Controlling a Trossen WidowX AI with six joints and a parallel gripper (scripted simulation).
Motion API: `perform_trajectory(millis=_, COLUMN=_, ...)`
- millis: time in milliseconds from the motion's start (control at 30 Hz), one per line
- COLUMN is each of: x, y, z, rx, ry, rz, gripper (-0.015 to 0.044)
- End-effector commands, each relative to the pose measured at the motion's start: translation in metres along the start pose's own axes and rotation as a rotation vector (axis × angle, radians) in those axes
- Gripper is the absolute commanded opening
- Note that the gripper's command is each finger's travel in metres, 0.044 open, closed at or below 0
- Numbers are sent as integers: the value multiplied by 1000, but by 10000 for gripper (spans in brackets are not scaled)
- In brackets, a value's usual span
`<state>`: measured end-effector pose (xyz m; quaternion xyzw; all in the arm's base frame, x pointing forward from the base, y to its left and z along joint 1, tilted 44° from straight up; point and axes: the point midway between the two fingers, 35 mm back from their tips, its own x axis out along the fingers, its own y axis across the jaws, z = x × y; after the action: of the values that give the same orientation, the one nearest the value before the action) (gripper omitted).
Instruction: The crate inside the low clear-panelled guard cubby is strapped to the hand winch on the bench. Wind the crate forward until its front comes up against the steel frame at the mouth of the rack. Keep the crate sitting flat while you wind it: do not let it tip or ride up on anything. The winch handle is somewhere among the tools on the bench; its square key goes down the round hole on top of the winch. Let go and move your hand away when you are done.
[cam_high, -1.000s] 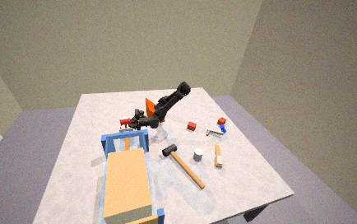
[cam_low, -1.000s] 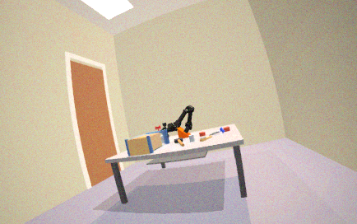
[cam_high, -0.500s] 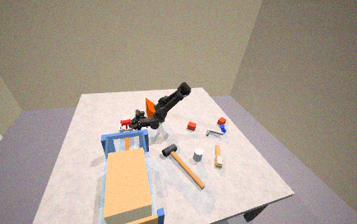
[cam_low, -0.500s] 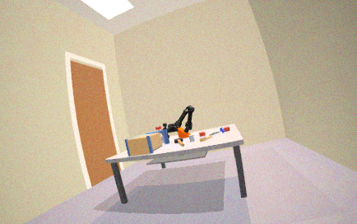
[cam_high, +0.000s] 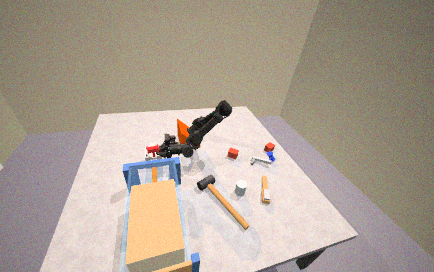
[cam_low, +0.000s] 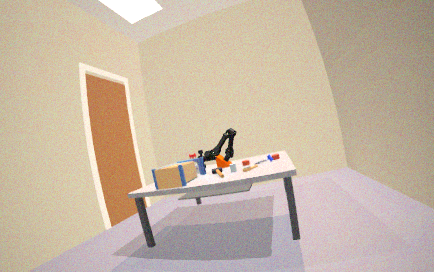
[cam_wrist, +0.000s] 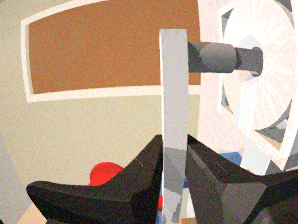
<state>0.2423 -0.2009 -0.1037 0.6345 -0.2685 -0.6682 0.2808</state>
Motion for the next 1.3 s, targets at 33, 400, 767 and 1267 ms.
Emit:
perform_trajectory(millis=33, x=0, y=-1, z=0, rx=3, ry=1, rz=0, gripper=0)
perform_trajectory(millis=400, x=0, y=0, z=0, rx=0, ry=0, rz=1, gripper=157)
perform_trajectory(millis=767, x=0, y=0, z=0, rx=0, ry=0, rz=1, gripper=240)
perform_trajectory(millis=1267, x=0, y=0, z=0, rx=0, ry=0, rz=1, gripper=240)
